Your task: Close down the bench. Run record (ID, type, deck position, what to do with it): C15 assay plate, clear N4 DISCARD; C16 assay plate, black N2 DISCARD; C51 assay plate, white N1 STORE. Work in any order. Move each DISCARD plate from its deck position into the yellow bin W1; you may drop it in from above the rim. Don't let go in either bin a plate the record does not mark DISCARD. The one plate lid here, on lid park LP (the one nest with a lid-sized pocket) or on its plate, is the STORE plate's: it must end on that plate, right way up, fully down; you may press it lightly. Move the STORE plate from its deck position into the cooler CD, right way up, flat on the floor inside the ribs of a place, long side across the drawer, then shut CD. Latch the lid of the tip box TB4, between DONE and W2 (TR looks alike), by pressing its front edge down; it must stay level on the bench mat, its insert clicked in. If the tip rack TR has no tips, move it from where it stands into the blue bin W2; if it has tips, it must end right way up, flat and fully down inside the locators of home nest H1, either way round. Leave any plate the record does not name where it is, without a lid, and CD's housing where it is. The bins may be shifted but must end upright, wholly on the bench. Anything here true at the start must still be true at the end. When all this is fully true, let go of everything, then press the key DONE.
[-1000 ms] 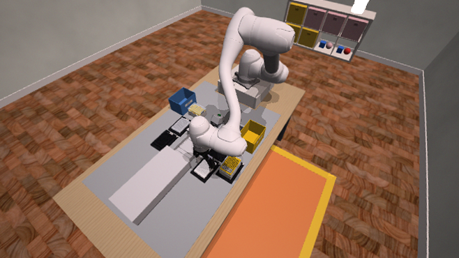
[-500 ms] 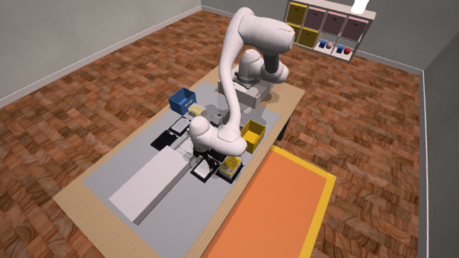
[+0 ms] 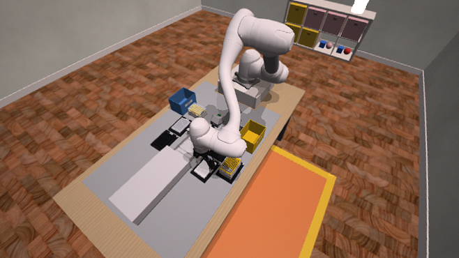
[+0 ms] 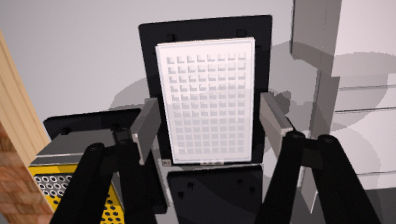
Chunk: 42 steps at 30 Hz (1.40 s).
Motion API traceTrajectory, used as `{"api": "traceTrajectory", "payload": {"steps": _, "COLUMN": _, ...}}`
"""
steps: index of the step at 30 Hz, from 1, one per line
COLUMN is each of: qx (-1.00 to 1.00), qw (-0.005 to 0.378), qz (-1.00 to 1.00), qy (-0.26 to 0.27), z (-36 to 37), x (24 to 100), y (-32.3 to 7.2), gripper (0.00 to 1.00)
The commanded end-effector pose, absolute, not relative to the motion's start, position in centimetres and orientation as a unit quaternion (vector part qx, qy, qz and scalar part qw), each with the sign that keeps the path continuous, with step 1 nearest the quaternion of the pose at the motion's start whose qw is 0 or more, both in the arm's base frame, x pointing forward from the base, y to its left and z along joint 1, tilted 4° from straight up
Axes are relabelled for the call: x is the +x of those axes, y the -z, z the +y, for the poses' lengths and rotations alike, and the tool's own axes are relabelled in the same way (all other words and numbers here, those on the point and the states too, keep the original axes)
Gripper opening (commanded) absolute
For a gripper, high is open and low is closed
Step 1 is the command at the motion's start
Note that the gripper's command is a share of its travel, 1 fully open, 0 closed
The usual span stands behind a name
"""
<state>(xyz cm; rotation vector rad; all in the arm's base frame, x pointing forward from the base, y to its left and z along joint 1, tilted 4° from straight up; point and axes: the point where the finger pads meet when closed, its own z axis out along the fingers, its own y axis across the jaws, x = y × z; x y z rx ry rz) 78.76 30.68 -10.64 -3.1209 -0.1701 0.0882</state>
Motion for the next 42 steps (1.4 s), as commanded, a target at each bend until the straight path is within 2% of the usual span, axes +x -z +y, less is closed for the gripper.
{"api": "traceTrajectory", "payload": {"steps": 1, "qx": -0.998, "qw": 0.008, "qz": -0.055, "qy": -0.029, "z": 30.71, "x": 78.53, "y": 11.36, "gripper": 0.66}}
{"api": "traceTrajectory", "payload": {"steps": 42, "qx": -0.998, "qw": 0.008, "qz": -0.055, "qy": -0.029, "z": 30.72, "x": 78.5, "y": 11.89, "gripper": 0.66}}
